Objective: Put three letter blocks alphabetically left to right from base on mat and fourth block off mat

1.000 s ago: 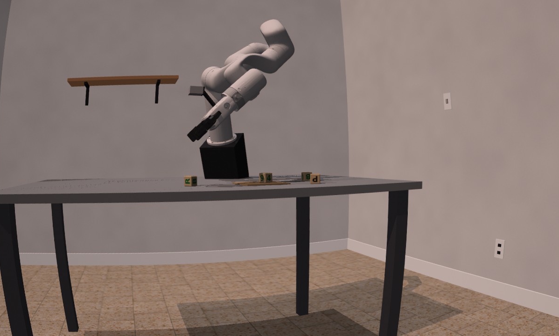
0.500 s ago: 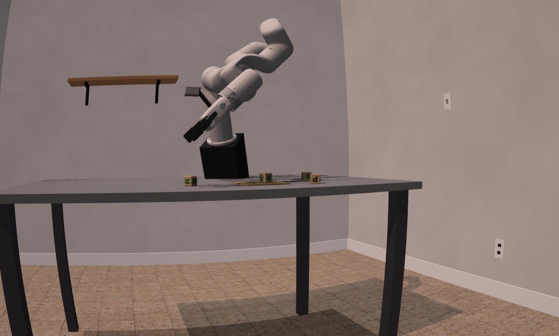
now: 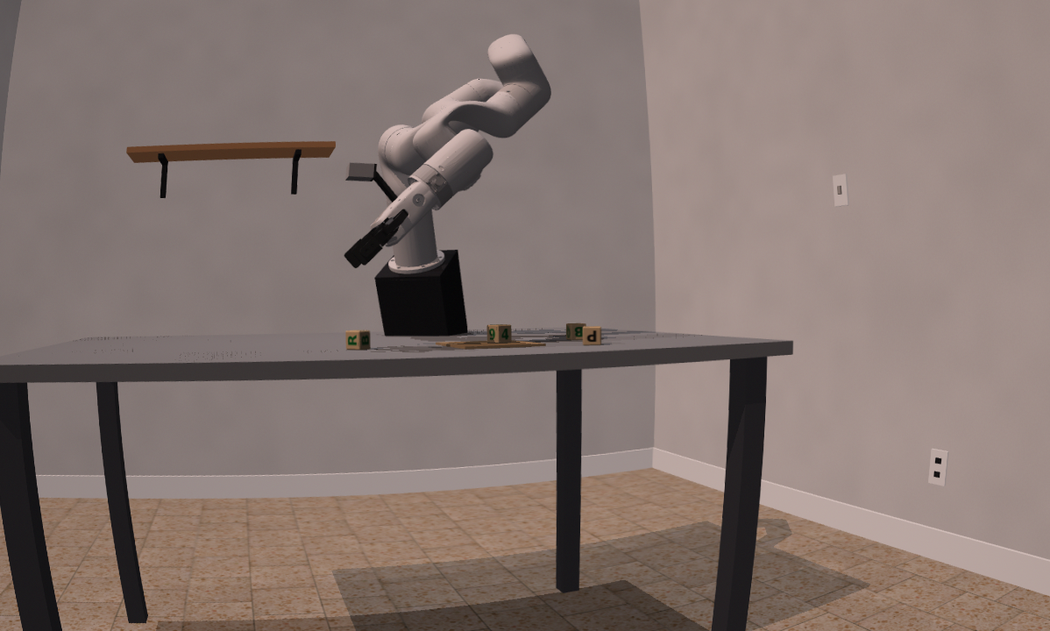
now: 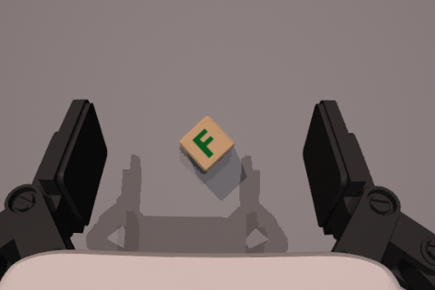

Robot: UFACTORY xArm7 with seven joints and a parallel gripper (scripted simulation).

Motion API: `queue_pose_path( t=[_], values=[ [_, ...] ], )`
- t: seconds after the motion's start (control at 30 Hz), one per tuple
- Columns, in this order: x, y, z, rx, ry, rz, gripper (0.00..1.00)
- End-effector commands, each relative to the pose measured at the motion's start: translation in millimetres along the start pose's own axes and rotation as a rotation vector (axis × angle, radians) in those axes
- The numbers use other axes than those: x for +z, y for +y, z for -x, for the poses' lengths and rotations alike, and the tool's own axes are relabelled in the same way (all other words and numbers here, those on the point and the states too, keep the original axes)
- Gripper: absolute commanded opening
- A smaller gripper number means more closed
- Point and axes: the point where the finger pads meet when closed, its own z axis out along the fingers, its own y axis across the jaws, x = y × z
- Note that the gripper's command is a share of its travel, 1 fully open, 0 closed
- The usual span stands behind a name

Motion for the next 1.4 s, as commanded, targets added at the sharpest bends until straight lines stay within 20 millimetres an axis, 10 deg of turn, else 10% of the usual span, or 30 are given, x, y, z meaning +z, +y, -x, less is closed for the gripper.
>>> queue_pose_path(
  t=[0.0,0.9,1.37],
  values=[
    [-0.4,-0.7,-0.6,0.002,0.0,-0.001,1.0],
    [-0.6,-0.8,-0.6,0.004,-0.002,-0.001,1.0],
    [-15.9,-12.3,-9.3,0.296,-0.272,0.07,1.0]
  ],
)
